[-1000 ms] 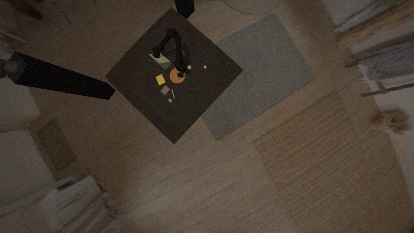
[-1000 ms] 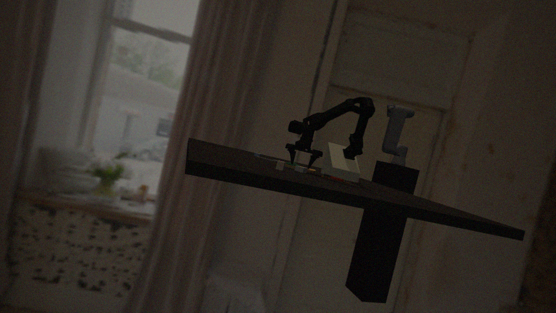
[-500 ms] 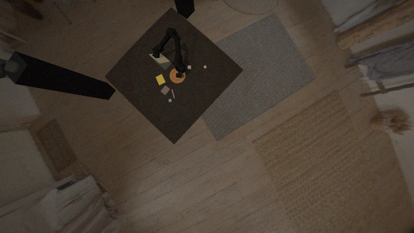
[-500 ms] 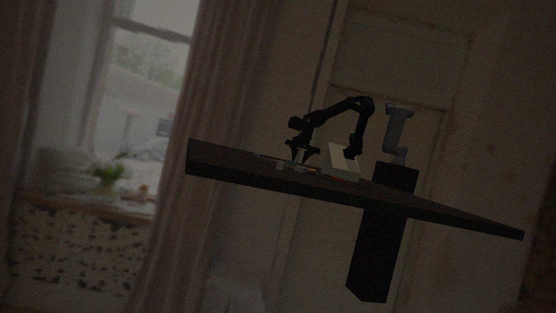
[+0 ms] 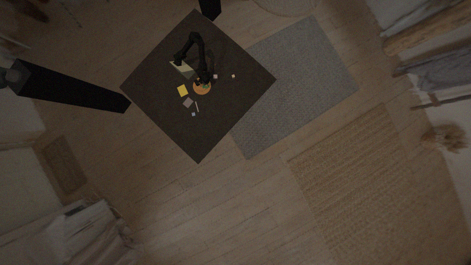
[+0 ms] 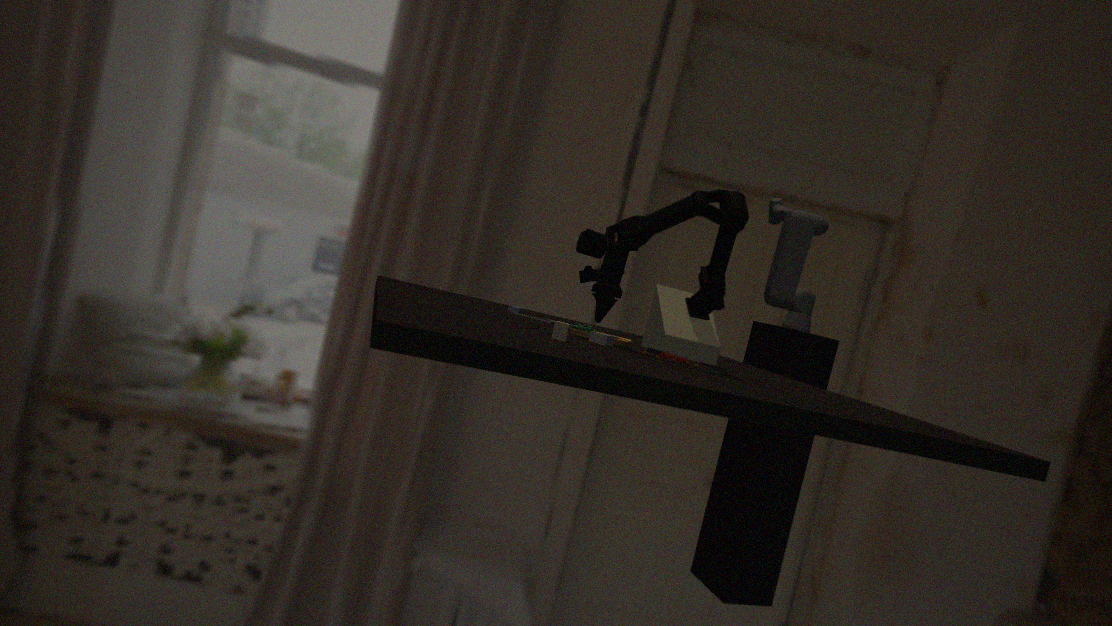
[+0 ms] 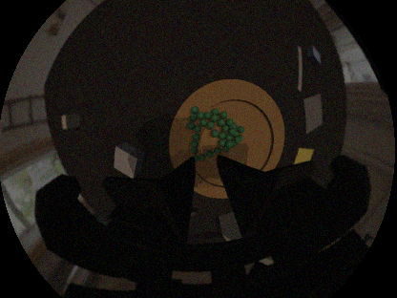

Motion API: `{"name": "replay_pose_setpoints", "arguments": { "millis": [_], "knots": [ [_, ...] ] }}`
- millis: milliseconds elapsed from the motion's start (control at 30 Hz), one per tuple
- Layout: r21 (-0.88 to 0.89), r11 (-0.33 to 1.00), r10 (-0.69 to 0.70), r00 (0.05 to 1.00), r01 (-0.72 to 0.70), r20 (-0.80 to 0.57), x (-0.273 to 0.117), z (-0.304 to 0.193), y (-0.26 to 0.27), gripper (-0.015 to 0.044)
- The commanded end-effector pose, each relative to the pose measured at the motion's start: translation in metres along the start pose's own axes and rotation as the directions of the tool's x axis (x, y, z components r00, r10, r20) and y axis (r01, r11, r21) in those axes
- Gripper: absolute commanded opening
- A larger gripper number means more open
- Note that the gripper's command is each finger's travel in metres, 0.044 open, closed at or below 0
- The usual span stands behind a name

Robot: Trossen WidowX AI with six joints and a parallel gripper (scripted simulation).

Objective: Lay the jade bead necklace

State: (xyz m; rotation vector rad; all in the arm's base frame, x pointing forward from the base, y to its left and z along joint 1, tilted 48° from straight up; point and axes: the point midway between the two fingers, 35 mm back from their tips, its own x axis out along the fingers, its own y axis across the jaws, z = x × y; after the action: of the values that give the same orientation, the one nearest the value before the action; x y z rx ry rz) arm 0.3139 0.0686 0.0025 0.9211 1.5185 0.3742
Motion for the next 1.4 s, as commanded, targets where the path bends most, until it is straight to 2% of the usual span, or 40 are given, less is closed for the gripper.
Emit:
{"name": "replay_pose_setpoints", "arguments": {
  "millis": [0,100,167,733,933,1033,1367],
  "knots": [
    [0.735,0.678,-0.001,1.0,0.02,-0.026,-0.008,0.0,-0.005,0.012],
    [0.903,0.429,0.0,0.999,0.033,-0.037,-0.011,-0.001,-0.008,0.012],
    [0.932,0.36,0.0,0.999,0.036,-0.039,-0.011,-0.001,-0.008,0.012],
    [0.934,0.355,0.0,0.999,0.037,-0.039,-0.011,-0.001,-0.008,0.012],
    [0.934,0.355,0.001,0.999,0.037,-0.04,0.005,-0.002,-0.008,0.012],
    [0.928,0.371,-0.001,1.0,0.026,-0.027,-0.003,0.001,-0.005,0.012],
    [0.931,0.364,0.0,0.999,0.03,-0.032,0.01,0.0,-0.006,0.012]
  ]
}}
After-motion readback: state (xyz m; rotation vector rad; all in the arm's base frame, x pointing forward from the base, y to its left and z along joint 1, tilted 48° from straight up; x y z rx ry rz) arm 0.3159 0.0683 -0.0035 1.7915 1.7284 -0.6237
